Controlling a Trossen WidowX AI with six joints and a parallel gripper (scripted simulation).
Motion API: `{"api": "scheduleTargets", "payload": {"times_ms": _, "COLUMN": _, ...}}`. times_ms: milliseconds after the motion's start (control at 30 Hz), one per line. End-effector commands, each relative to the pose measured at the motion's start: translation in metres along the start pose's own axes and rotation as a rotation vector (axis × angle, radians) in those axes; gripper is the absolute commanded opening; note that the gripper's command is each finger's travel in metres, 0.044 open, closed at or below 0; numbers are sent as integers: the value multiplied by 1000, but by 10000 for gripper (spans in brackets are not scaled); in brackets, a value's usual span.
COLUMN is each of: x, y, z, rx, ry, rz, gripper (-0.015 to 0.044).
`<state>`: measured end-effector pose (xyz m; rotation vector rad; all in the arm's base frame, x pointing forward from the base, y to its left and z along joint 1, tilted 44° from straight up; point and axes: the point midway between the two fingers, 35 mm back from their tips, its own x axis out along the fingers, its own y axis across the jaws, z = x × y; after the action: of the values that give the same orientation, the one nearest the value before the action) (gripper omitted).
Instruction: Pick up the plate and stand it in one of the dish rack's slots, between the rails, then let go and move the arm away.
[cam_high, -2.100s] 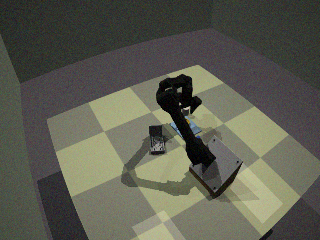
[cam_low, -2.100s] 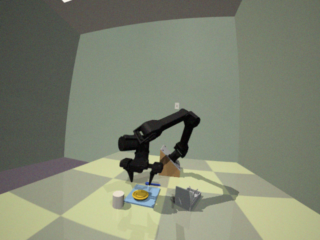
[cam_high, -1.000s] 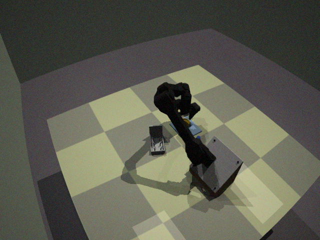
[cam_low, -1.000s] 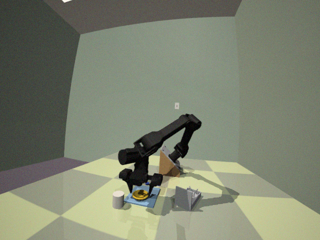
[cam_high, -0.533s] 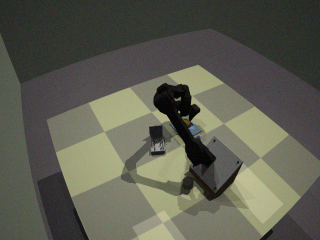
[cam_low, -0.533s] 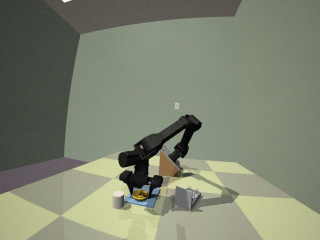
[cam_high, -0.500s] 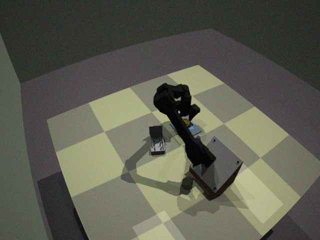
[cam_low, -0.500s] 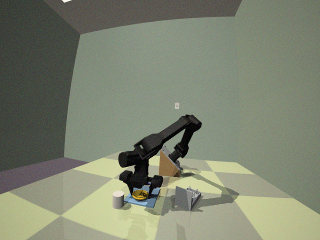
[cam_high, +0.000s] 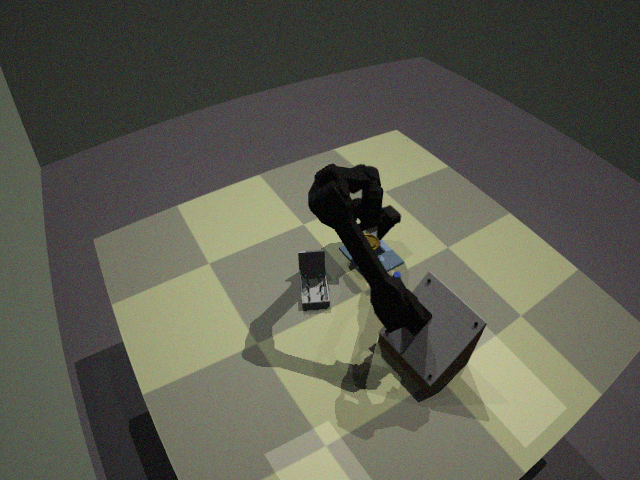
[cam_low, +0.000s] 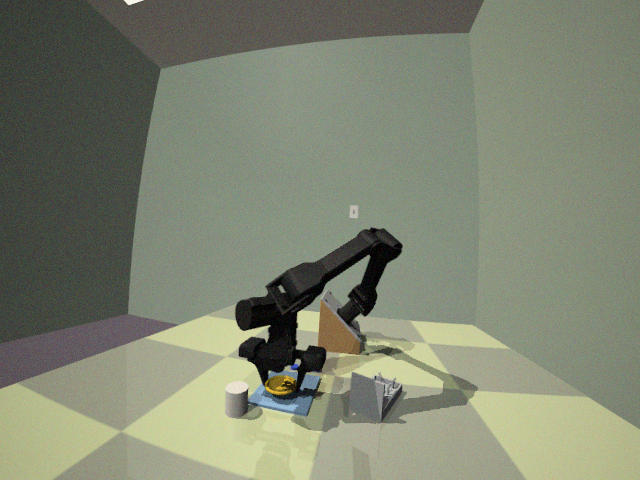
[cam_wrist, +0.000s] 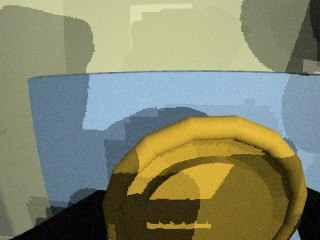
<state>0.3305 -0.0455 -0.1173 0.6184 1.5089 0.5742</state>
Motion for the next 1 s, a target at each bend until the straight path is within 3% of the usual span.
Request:
{"api": "scheduleTargets", "payload": {"times_ms": 0, "x": -24, "y": -4, "z": 7, "rx": -7, "ry": -12, "rz": -13, "gripper": 88}}
{"api": "scheduleTargets", "payload": {"times_ms": 133, "x": -45, "y": -6, "z": 9, "rx": -7, "ry": -12, "rz": -16, "gripper": 0}}
{"api": "scheduleTargets", "payload": {"times_ms": 967, "x": -154, "y": -7, "z": 13, "rx": -7, "ry": -10, "rz": -15, "gripper": 0}}
